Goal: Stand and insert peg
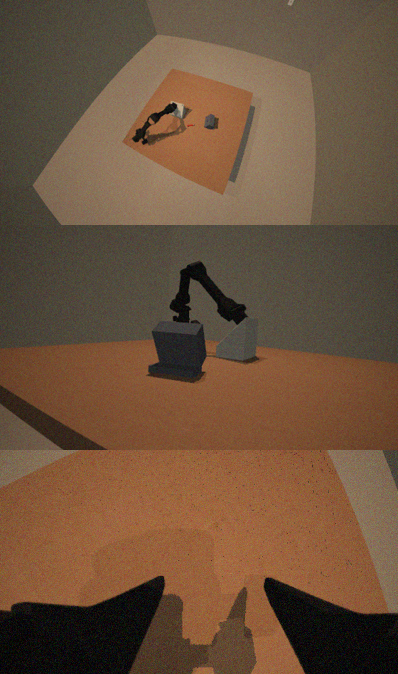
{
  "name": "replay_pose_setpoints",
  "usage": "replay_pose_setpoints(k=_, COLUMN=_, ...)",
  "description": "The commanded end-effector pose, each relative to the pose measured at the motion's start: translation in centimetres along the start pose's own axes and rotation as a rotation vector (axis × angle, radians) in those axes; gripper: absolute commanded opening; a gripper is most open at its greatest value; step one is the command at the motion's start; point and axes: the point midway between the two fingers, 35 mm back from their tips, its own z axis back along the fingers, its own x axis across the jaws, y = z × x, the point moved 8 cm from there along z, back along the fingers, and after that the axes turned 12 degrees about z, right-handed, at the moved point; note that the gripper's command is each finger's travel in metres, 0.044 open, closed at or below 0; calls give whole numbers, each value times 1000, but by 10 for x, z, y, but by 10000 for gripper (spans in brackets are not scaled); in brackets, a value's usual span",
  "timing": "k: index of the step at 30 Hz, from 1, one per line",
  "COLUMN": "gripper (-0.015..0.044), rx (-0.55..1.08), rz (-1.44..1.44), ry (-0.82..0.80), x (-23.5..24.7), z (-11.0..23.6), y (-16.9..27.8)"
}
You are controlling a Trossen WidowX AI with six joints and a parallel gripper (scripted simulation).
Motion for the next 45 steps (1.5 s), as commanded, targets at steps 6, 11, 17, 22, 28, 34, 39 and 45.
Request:
replay_pose_setpoints(k=6, gripper=440, rx=-55, rz=140, ry=-76, x=43, z=15, y=-7)
replay_pose_setpoints(k=11, gripper=440, rx=-78, rz=222, ry=-129, x=70, z=25, y=-7)
replay_pose_setpoints(k=17, gripper=440, rx=-95, rz=328, ry=-206, x=109, z=38, y=-3)
replay_pose_setpoints(k=22, gripper=440, rx=-104, rz=408, ry=-267, x=139, z=51, y=4)
replay_pose_setpoints(k=28, gripper=440, rx=-108, rz=468, ry=-312, x=161, z=62, y=10)
replay_pose_setpoints(k=34, gripper=440, rx=-98, rz=540, ry=-363, x=189, z=76, y=23)
replay_pose_setpoints(k=39, gripper=440, rx=-78, rz=608, ry=-404, x=215, z=90, y=38)
replay_pose_setpoints(k=45, gripper=440, rx=-50, rz=695, ry=-449, x=242, z=108, y=60)
